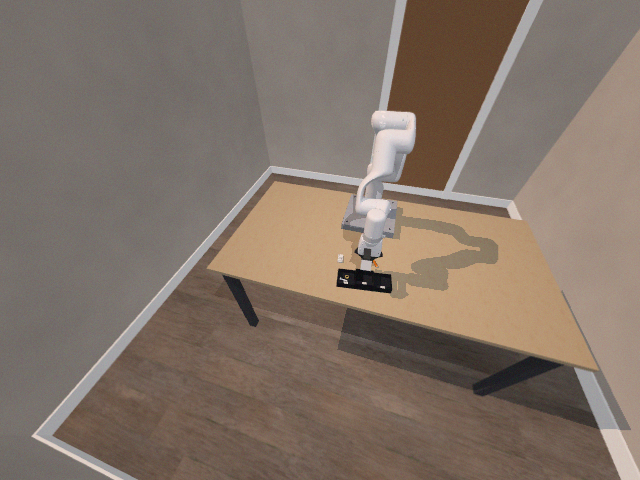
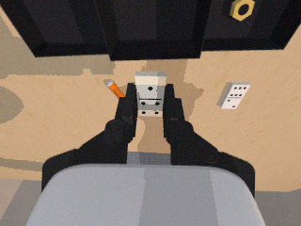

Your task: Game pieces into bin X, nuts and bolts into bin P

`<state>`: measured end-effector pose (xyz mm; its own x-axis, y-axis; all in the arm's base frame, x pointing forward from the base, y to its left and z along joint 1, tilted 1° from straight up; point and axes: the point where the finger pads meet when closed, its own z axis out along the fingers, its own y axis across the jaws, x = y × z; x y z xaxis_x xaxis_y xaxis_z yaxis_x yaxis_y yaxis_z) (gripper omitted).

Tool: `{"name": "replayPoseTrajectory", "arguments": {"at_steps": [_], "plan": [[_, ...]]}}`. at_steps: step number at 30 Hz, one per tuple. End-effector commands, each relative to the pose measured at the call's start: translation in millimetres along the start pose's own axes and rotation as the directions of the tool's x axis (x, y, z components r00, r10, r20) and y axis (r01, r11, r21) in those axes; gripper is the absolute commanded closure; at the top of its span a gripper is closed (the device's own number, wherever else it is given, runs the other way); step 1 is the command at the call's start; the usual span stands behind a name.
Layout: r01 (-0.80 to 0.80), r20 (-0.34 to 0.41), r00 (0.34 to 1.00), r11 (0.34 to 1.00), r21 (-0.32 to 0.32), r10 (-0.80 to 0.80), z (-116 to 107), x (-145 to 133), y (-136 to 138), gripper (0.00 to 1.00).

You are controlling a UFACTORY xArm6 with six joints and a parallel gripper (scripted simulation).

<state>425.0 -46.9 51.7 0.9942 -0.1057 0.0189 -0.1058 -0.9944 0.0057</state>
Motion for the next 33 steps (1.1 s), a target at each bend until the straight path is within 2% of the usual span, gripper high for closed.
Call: {"name": "replayPoseTrajectory", "arguments": {"at_steps": [1,2,4,9,16,19,21,22,25,33], "plan": [[-0.001,-0.002,1.000,1.000,-0.002,0.001,-0.8,12.3,-15.2,1.00],[0.049,-0.002,0.999,0.999,-0.002,-0.049,-0.8,15.5,-20.3,1.00],[0.049,-0.002,0.999,0.999,-0.002,-0.049,-0.8,15.5,-20.3,1.00],[0.255,-0.002,0.967,0.967,-0.003,-0.255,-0.8,31.5,-45.7,1.00],[0.488,-0.004,0.873,0.873,-0.008,-0.488,-0.8,54.1,-81.3,1.00],[0.578,-0.004,0.816,0.816,-0.010,-0.578,-0.8,55.1,-83.0,1.00],[0.578,-0.004,0.816,0.816,-0.010,-0.578,-0.8,55.1,-83.0,1.00],[0.656,-0.003,0.755,0.755,-0.011,-0.656,-0.8,55.1,-83.0,1.00],[0.707,-0.001,0.707,0.707,-0.014,-0.707,-0.8,55.1,-83.0,1.00],[0.870,0.009,0.493,0.493,-0.019,-0.870,-0.8,55.1,-83.0,1.00]]}}
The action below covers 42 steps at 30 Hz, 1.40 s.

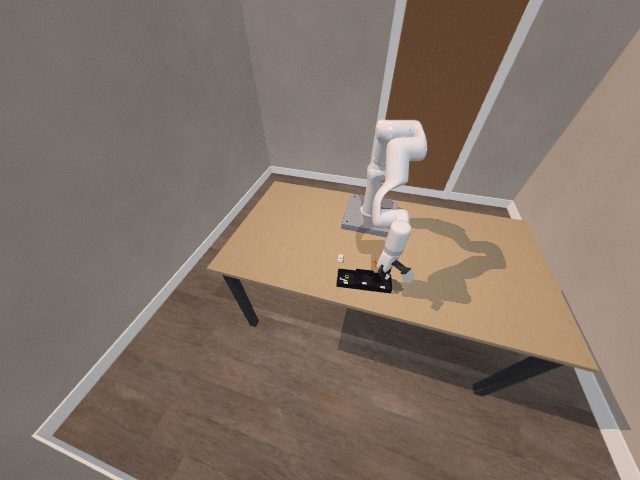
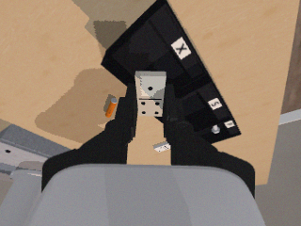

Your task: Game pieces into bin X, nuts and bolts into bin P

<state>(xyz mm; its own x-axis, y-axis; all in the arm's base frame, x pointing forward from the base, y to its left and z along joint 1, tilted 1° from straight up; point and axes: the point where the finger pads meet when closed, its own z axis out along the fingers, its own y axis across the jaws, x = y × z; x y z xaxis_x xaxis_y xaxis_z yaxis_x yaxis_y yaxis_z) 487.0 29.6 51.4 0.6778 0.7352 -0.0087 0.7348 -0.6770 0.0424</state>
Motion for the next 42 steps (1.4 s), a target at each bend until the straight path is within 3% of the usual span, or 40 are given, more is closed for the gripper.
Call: {"name": "replayPoseTrajectory", "arguments": {"at_steps": [1,5,6,10,18,34,42], "plan": [[0.156,-0.009,0.988,0.988,0.002,-0.156,-1.7,1.2,1.1,1.00],[0.222,-0.008,0.975,0.975,0.000,-0.222,-1.7,1.2,1.1,1.00],[0.315,-0.007,0.949,0.949,-0.001,-0.315,-1.7,1.2,1.1,1.00],[0.413,-0.007,0.911,0.911,-0.002,-0.413,-1.7,1.4,0.9,1.00],[0.635,-0.025,0.773,0.773,0.006,-0.634,-1.6,1.5,0.7,1.00],[0.635,-0.025,0.772,0.772,0.006,-0.635,-1.7,1.3,1.1,1.00],[0.635,-0.025,0.772,0.772,0.006,-0.635,10.4,1.4,0.8,1.00]]}}
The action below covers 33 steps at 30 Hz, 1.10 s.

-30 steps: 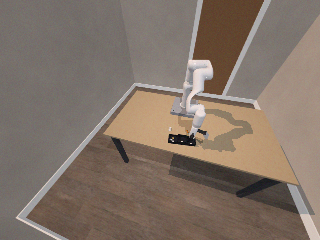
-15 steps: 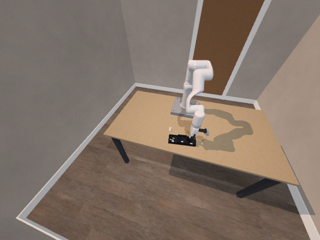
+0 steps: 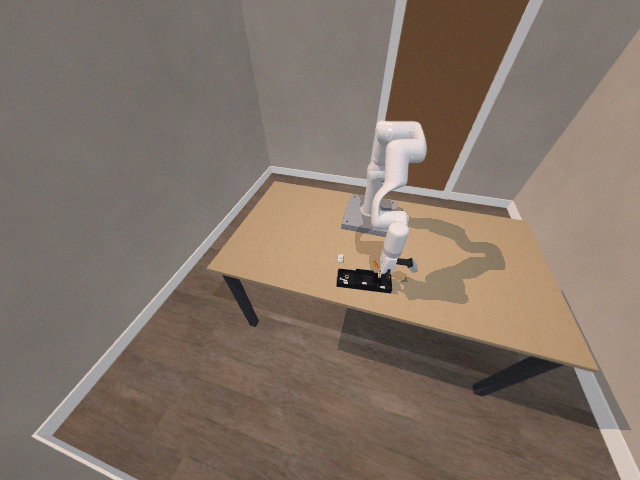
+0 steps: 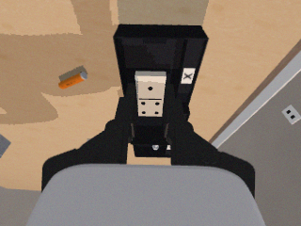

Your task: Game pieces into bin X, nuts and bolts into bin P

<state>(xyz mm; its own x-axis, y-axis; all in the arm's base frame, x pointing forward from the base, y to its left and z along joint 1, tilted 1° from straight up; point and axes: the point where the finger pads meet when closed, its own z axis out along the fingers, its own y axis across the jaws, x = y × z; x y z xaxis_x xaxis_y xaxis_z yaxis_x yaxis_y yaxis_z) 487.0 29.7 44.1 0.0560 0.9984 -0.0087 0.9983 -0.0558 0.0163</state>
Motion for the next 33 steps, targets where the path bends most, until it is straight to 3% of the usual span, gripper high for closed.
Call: {"name": "replayPoseTrajectory", "arguments": {"at_steps": [1,22,33], "plan": [[0.000,-0.001,1.000,1.000,-0.005,0.000,5.0,0.2,1.8,1.00],[0.000,-0.001,1.000,1.000,-0.005,0.000,42.5,0.2,1.8,1.00],[0.000,-0.001,1.000,1.000,-0.005,0.000,42.5,0.2,2.1,1.00]]}}
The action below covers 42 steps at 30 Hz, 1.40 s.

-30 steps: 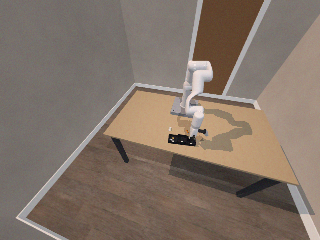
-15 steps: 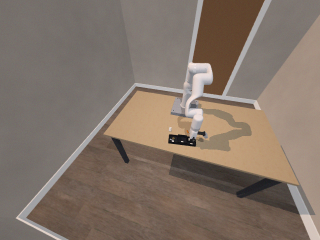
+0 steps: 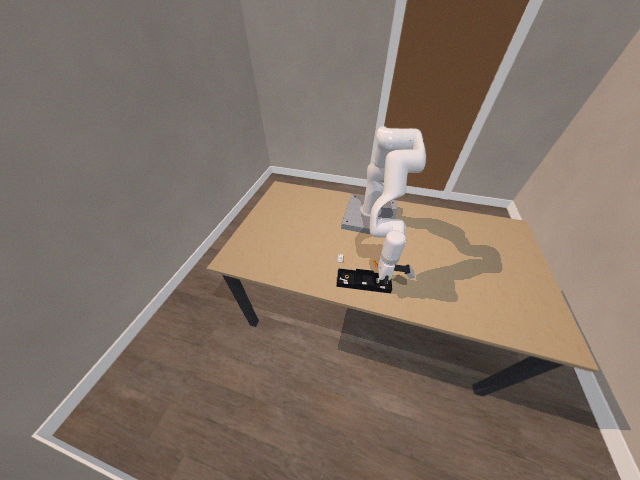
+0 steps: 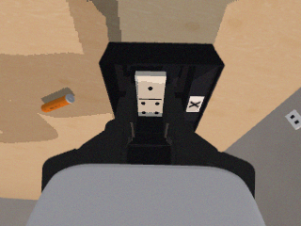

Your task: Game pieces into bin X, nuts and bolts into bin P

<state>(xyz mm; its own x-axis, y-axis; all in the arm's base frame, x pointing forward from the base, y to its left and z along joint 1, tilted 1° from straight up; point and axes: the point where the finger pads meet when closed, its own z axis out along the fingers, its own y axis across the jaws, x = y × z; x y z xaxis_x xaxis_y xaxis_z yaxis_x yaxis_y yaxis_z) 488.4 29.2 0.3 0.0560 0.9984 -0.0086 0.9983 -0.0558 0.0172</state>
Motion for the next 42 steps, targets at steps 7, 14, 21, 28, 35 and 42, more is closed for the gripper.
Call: {"name": "replayPoseTrajectory", "arguments": {"at_steps": [7,14,21,28,35,42], "plan": [[0.000,0.000,1.000,1.000,-0.004,0.000,-1.4,0.1,1.3,0.69],[0.000,0.000,1.000,1.000,-0.004,0.000,-1.4,0.1,1.3,0.69],[0.000,0.000,1.000,1.000,-0.004,0.000,-2.6,0.1,1.3,0.69],[0.000,0.000,1.000,1.000,-0.004,0.000,-12.0,0.1,1.3,0.69],[0.000,0.000,1.000,1.000,-0.004,0.000,-18.7,0.1,1.3,0.69],[0.000,0.000,1.000,1.000,-0.004,0.000,-28.1,0.1,1.2,0.69]]}}
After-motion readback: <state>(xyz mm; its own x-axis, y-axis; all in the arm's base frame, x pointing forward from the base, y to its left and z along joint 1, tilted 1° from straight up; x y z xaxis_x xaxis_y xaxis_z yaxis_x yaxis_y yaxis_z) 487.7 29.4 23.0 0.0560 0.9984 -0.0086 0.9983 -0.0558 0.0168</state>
